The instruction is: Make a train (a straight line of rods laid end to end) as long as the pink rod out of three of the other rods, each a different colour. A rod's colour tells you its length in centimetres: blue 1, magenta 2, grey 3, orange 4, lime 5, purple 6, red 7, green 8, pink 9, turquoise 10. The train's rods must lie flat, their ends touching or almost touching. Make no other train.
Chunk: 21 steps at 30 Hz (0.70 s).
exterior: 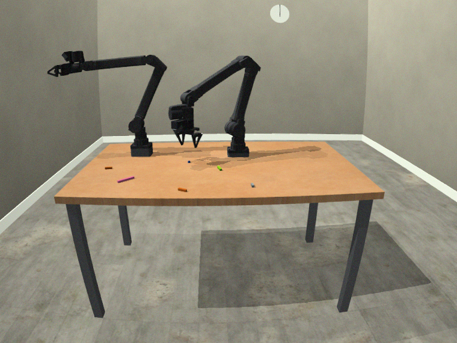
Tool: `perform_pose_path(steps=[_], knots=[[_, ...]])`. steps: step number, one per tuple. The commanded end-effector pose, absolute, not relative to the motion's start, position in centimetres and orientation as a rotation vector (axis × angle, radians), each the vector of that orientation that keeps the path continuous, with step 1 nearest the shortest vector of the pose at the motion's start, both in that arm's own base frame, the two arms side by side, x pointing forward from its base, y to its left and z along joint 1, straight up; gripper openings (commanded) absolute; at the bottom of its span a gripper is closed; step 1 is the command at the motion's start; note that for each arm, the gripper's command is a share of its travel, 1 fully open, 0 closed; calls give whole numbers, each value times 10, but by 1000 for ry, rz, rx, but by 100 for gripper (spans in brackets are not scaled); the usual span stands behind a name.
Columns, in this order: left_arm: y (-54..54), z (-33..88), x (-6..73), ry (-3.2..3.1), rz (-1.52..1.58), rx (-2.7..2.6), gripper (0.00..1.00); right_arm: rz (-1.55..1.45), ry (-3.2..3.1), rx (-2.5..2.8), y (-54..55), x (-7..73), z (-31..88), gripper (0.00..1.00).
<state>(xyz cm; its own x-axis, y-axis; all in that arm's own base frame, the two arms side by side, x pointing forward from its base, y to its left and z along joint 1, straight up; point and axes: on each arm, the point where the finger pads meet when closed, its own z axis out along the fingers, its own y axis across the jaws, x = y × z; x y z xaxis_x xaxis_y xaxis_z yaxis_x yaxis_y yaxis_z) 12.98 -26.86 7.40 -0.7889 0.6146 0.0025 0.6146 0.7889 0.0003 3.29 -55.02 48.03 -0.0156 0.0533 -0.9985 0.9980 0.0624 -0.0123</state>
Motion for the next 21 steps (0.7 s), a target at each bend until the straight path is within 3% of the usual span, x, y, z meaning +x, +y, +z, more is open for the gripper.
perform_pose_path(steps=[1, 17, 21], knots=[[-285, 92, 137, -3010, 55, -1013, 100, -1175, 1230, 1175, -544, 24, 501, 100], [-287, 91, 157, -3014, 45, -990, 100, -1175, 1230, 1175, -544, 24, 501, 100], [-283, 92, 198, -3049, 47, -893, 100, -1175, 1230, 1175, -544, 24, 501, 100]])
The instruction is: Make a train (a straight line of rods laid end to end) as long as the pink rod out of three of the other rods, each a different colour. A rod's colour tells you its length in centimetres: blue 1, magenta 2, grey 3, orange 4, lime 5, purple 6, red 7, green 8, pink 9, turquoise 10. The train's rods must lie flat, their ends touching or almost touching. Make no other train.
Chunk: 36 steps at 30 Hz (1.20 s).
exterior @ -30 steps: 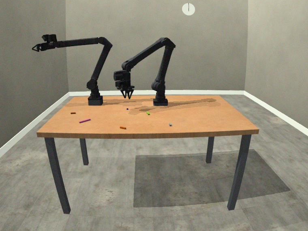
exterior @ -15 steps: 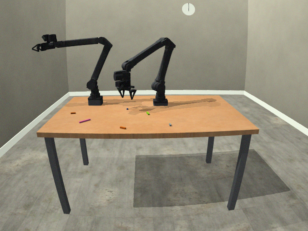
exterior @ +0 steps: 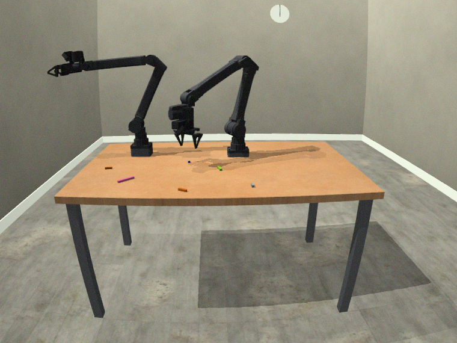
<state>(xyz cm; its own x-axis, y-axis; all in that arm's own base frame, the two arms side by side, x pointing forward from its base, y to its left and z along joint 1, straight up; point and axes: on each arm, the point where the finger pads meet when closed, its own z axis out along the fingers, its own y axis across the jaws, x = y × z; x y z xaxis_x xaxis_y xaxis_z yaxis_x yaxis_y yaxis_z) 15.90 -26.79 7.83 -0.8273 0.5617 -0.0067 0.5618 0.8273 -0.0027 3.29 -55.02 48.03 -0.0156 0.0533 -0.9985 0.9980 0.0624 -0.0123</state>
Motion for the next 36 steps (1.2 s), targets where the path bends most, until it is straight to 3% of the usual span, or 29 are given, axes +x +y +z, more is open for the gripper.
perform_pose_path(steps=[1, 11, 13, 22, 28, 36], knots=[[-280, 92, 212, 2988, -46, 837, 100, -1175, 1230, 1175, -544, 24, 501, 100], [-208, 89, 354, 3061, -31, 485, 100, -1175, 1230, 1175, -544, 24, 501, 100], [-208, 89, 354, 3061, -31, 485, 100, -1175, 1230, 1175, -544, 24, 501, 100], [-83, 78, 456, 3092, -13, 164, 100, -1175, 1230, 1175, -544, 24, 501, 100], [6, 68, 491, 3099, -3, -10, 100, -1175, 1230, 1175, -544, 24, 501, 100], [25, 65, 496, 3107, -1, -36, 100, -1175, 1230, 1175, -544, 24, 501, 100]])
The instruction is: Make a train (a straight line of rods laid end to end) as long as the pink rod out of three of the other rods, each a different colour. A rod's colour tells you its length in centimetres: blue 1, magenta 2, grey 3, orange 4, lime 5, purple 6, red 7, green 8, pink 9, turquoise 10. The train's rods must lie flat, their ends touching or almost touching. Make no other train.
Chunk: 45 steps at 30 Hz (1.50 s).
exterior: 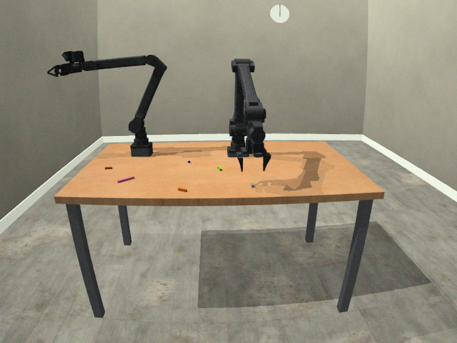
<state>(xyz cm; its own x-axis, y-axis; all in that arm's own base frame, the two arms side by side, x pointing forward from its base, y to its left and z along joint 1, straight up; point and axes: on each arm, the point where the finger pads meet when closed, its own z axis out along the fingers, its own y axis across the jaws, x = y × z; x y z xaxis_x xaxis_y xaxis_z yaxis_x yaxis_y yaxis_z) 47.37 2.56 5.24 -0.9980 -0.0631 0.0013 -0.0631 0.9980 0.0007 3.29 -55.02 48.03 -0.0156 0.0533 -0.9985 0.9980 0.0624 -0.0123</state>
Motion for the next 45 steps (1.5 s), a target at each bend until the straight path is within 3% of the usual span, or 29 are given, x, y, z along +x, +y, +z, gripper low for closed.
perform_pose_path(steps=[1, 2, 45], knots=[[26, 73, 497, -3191, -2, 41, 100, -1175, 1230, 1175, -544, 24, 501, 100], [26, 74, 495, -3191, -2, 42, 23, -1175, 1230, 1175, -544, 24, 501, 100], [26, 62, 491, -3176, -1, 41, 23, -1175, 1230, 1175, -544, 24, 501, 100]])
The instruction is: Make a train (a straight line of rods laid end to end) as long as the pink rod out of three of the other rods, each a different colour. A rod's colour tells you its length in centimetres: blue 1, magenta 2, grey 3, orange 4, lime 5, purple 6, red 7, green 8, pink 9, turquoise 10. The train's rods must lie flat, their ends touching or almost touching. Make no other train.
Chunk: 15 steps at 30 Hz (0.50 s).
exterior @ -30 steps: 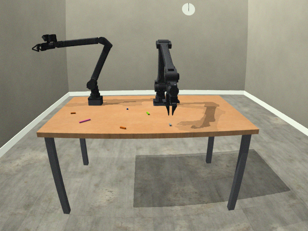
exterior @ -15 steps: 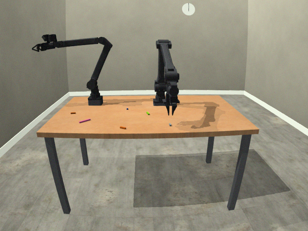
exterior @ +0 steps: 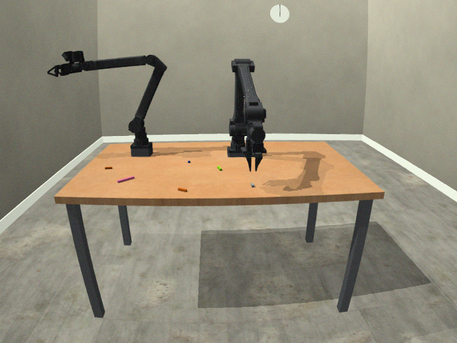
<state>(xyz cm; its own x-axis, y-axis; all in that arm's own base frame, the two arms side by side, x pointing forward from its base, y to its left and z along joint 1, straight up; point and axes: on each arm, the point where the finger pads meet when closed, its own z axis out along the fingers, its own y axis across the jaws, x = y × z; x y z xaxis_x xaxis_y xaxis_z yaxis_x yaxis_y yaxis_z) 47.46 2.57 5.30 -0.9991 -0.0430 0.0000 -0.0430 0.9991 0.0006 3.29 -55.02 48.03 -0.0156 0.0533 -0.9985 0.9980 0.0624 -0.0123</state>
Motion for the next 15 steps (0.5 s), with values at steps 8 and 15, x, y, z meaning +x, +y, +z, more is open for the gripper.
perform_pose_path(steps=[8, 15], knots=[[25, 43, 481, 3135, -1, -40, 23, -1175, 1230, 1175, -544, 24, 501, 100], [25, 35, 482, 3133, -1, -39, 23, -1175, 1230, 1175, -544, 24, 501, 100]])
